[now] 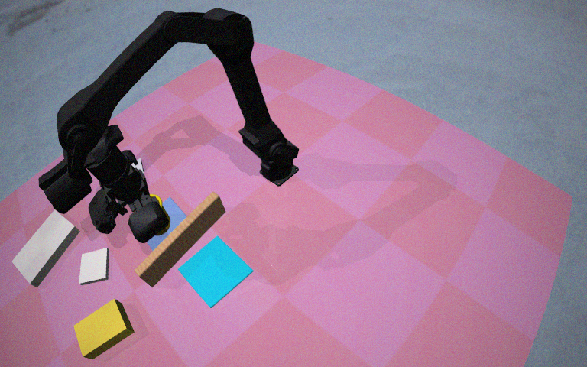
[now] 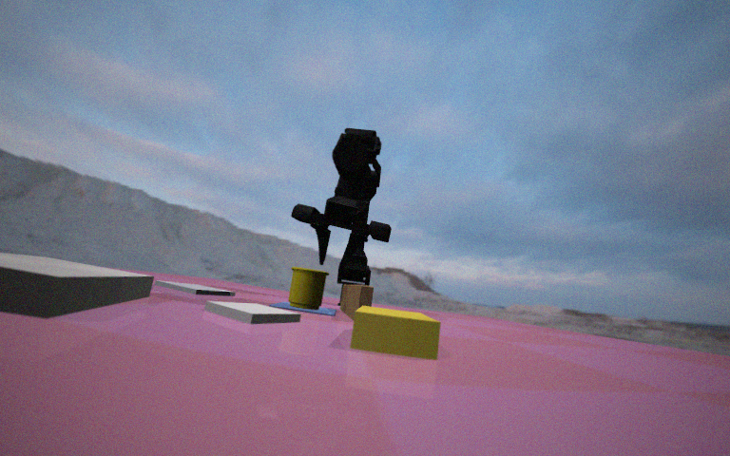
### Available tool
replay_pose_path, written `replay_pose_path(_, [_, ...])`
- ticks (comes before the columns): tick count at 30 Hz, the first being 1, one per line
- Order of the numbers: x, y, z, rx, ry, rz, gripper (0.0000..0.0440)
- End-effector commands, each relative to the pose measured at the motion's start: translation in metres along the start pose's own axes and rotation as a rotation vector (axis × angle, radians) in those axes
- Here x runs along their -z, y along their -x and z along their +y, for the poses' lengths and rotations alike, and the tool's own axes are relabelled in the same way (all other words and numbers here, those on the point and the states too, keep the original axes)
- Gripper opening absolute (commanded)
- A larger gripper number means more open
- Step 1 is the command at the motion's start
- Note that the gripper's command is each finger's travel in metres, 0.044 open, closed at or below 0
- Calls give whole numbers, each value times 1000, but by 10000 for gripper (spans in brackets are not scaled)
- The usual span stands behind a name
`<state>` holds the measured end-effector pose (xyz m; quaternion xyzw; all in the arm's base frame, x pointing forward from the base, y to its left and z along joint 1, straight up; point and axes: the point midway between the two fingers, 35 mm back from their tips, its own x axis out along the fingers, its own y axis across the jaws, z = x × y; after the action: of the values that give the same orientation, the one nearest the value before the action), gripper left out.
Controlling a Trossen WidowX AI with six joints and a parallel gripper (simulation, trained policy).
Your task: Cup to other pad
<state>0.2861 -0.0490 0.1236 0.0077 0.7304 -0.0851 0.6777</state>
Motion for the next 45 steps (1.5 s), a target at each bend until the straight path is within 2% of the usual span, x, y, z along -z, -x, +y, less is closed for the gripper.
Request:
replay_pose_path(1, [0, -11, -4, 2, 17, 17, 175])
replay_pose_path(14, [1, -58, -8, -22, 143, 59, 185])
replay_pose_path(22, [4, -67, -11, -25, 259, 68, 8])
replay_pose_path(23, [4, -66, -11, -27, 271, 67, 4])
replay_pose_path(30, [5, -51, -13, -37, 329, 49, 22])
replay_pose_path(45, [2, -10, 3, -49, 395, -11, 21])
